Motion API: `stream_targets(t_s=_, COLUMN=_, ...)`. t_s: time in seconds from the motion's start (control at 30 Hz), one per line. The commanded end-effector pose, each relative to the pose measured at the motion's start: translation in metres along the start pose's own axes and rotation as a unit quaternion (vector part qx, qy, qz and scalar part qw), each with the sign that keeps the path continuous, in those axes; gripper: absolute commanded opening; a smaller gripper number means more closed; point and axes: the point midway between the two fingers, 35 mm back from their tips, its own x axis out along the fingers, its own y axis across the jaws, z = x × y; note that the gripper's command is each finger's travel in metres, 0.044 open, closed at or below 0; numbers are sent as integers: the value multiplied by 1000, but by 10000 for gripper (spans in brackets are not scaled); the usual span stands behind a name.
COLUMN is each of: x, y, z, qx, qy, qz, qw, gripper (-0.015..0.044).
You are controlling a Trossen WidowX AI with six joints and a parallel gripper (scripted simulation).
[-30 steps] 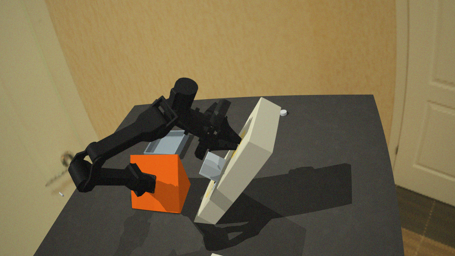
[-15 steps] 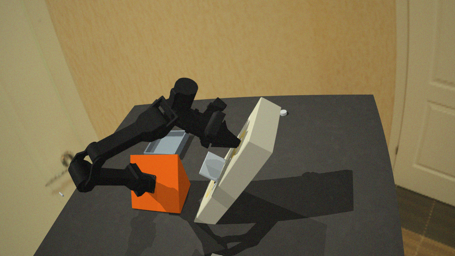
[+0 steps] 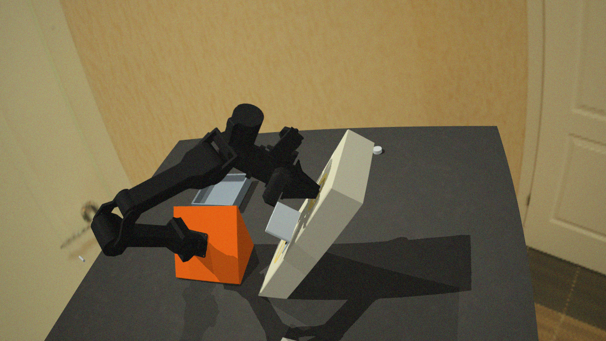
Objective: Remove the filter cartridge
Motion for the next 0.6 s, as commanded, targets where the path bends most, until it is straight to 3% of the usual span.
stream_targets(t_s=0.0, x=7, y=-1, z=0, qx=75, qy=3, qz=5, qw=997, gripper=0)
stream_targets(t_s=0.3, x=7, y=-1, z=0, qx=224, qy=4, qz=5, qw=975, gripper=0)
stream_targets(t_s=0.57, x=7, y=0, z=0, qx=166, qy=4, qz=5, qw=986, gripper=0)
